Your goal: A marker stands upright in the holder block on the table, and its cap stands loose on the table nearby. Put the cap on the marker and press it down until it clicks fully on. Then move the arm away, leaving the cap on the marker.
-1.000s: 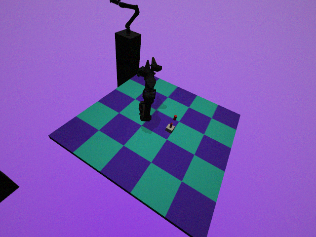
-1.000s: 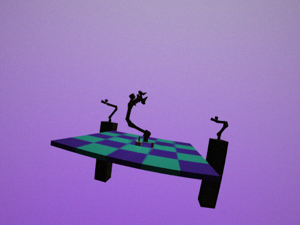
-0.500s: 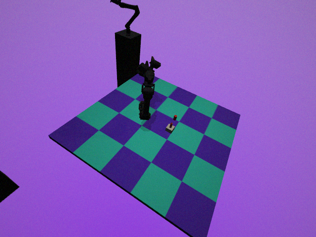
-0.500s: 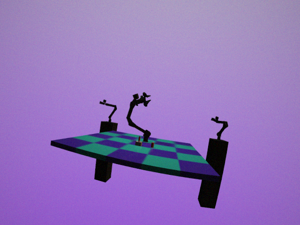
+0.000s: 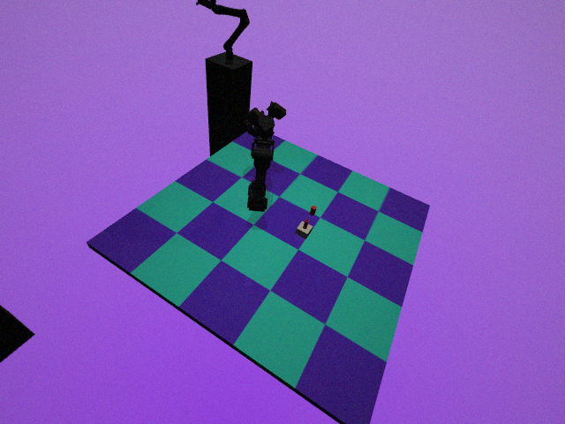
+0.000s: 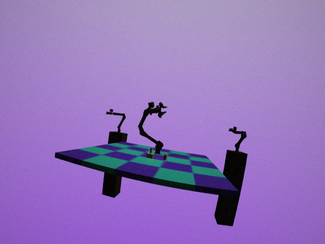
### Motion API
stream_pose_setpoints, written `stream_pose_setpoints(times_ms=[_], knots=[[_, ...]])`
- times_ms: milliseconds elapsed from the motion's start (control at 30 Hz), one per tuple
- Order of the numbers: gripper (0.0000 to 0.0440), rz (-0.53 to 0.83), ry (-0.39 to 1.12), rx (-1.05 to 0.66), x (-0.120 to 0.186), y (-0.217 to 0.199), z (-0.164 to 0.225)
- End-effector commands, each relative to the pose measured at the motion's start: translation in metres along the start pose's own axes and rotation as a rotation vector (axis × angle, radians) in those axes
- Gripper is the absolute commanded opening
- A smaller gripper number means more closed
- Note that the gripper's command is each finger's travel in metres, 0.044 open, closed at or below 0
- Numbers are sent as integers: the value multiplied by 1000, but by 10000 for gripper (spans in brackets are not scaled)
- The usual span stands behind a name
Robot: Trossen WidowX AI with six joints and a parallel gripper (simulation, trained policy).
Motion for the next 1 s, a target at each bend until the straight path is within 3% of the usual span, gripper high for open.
stream_pose_setpoints(times_ms=[0,967], knots=[[303,-43,38,-9,-12,9,5],[307,-282,310,-76,-68,64,43]])
Point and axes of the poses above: the point midway between the two fingers, 35 mm back from their tips, its own x axis back along the fingers, its own y axis across the jaws, z = x × y, the point moved 2 cm from there along x, back along the fingers, and after that the axes turned 5 degrees about x, right-handed, at the moved point
